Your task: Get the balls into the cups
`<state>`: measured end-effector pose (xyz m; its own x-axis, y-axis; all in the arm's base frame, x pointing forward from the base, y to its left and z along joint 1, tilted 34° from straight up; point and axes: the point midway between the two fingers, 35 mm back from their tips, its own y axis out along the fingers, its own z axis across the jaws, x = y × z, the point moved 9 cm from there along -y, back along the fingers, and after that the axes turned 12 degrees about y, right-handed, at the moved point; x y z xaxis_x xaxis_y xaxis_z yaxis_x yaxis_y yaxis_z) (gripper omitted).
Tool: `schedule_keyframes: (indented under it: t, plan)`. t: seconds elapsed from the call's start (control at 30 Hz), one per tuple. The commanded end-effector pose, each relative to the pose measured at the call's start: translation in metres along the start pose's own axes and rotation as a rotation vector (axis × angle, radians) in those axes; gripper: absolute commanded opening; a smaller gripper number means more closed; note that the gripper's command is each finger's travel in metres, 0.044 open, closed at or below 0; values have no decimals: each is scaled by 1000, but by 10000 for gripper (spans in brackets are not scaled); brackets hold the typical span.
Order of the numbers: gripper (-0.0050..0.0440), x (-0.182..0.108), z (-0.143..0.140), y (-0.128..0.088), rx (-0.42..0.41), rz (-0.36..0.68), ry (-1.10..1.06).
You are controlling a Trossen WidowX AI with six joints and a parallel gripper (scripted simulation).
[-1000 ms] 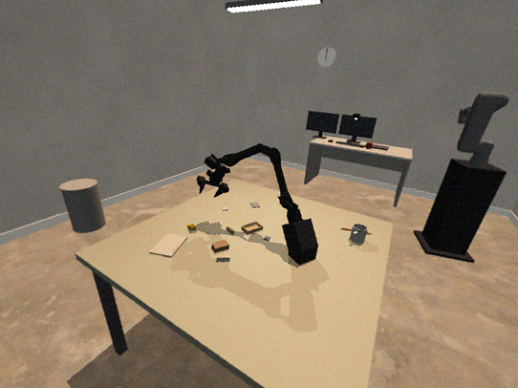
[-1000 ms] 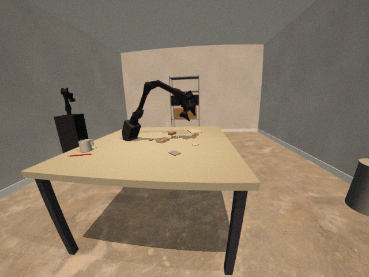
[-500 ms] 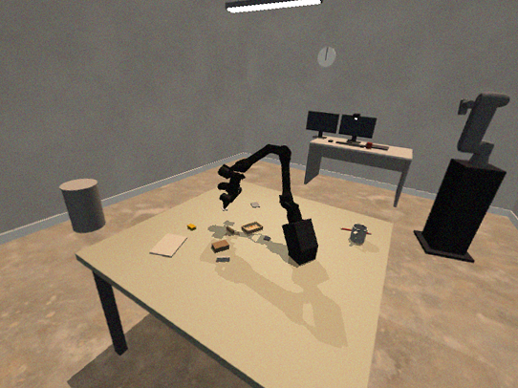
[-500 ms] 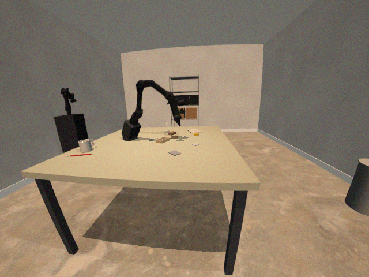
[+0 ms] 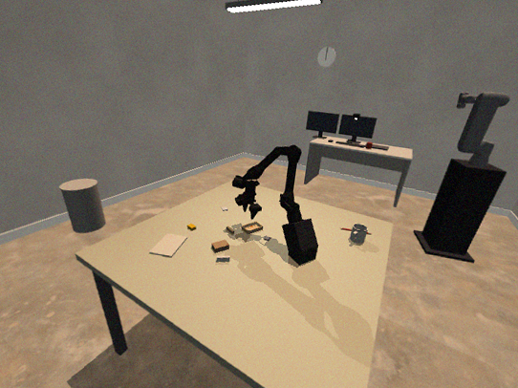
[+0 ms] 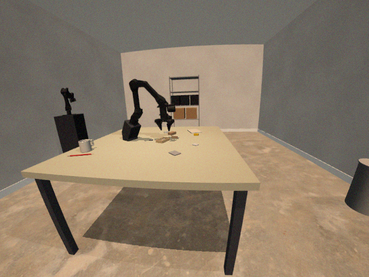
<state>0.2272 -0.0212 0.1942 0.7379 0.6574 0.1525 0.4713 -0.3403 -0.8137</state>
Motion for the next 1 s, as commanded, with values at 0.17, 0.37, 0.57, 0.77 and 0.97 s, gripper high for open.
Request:
schedule_keyframes:
  t: [0.17, 0.37, 0.57, 0.77, 0.97]
  plan:
    - [440, -11, 9, 12, 21, 23, -100]
    - [440, -12, 10, 39, 21, 23, -100]
    - [440, -12, 10, 46, 21, 23, -100]
    - [440, -13, 10, 56, 21, 23, -100]
    - [440, -12, 10, 62, 21, 23, -100]
